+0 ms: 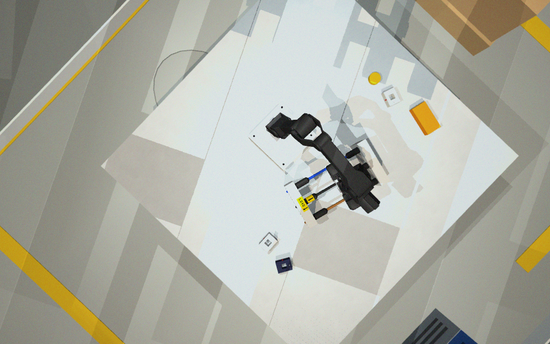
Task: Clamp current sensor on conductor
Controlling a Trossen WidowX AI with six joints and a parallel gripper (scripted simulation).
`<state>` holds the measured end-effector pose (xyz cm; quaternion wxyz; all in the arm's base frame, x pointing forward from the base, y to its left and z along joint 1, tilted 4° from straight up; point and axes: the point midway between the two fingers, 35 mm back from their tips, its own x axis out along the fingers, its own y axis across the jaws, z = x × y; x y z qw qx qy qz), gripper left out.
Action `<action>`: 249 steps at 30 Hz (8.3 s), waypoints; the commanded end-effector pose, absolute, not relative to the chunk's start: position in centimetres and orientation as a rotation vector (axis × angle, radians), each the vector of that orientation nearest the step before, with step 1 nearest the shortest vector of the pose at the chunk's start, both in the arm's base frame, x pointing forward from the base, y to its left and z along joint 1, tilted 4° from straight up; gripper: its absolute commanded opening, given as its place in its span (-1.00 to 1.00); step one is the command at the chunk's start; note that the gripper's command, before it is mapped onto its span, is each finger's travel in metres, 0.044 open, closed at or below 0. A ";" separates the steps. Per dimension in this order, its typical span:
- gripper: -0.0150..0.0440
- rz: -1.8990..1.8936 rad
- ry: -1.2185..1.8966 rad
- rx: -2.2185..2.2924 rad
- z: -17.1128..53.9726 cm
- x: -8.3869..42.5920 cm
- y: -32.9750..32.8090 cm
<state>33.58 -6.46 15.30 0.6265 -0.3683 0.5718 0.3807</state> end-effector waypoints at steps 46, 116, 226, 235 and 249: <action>-0.49 0.878 1.309 -0.849 11.9 33.7 -6.3; 1.00 0.892 1.318 -0.831 5.9 34.0 -5.9; -0.49 0.880 1.310 -0.840 7.3 34.0 -6.0; -0.49 0.880 1.310 -0.840 7.3 34.0 -6.0; -0.49 0.880 1.310 -0.840 7.3 34.0 -6.0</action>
